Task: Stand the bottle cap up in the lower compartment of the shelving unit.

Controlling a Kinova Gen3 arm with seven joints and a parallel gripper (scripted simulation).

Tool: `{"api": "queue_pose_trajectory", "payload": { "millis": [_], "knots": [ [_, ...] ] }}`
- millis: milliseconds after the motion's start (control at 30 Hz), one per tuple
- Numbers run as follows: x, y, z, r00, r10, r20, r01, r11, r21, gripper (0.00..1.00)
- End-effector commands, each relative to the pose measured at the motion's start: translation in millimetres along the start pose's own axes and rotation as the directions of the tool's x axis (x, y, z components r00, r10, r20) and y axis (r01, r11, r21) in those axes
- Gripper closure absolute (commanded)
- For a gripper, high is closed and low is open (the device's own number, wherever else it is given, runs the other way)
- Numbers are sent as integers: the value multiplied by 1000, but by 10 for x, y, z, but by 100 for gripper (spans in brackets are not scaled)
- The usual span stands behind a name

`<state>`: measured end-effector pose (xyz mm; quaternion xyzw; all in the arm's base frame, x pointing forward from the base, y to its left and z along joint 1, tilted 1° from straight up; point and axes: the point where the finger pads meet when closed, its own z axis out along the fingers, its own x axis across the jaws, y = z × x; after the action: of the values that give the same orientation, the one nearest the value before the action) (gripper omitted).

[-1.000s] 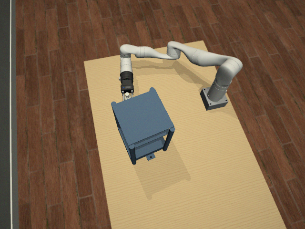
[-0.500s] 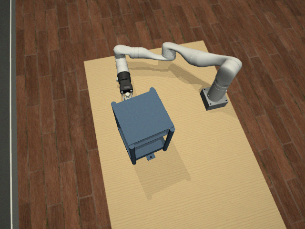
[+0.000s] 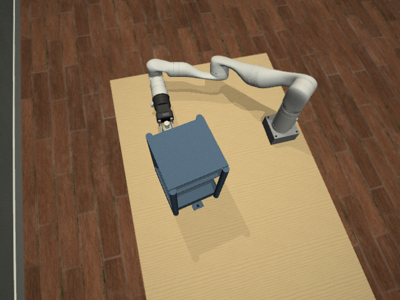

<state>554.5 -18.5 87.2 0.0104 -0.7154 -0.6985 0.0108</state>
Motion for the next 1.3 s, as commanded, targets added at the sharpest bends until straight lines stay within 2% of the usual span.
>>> {"api": "queue_pose_trajectory", "payload": {
  "millis": [0,333,800,900,1000,1267],
  "knots": [
    [-9,38,-5,1000,-14,-8,14,1000,-1,100],
    [-32,24,18,999,-14,-49,14,1000,0,100],
    [11,39,17,987,-16,-160,15,1000,-3,100],
    [-27,31,24,988,-16,-153,16,1000,0,100],
    [22,48,22,984,-16,-179,16,1000,-4,100],
    [19,52,30,982,-17,-189,17,1000,-4,100]
  ]
}}
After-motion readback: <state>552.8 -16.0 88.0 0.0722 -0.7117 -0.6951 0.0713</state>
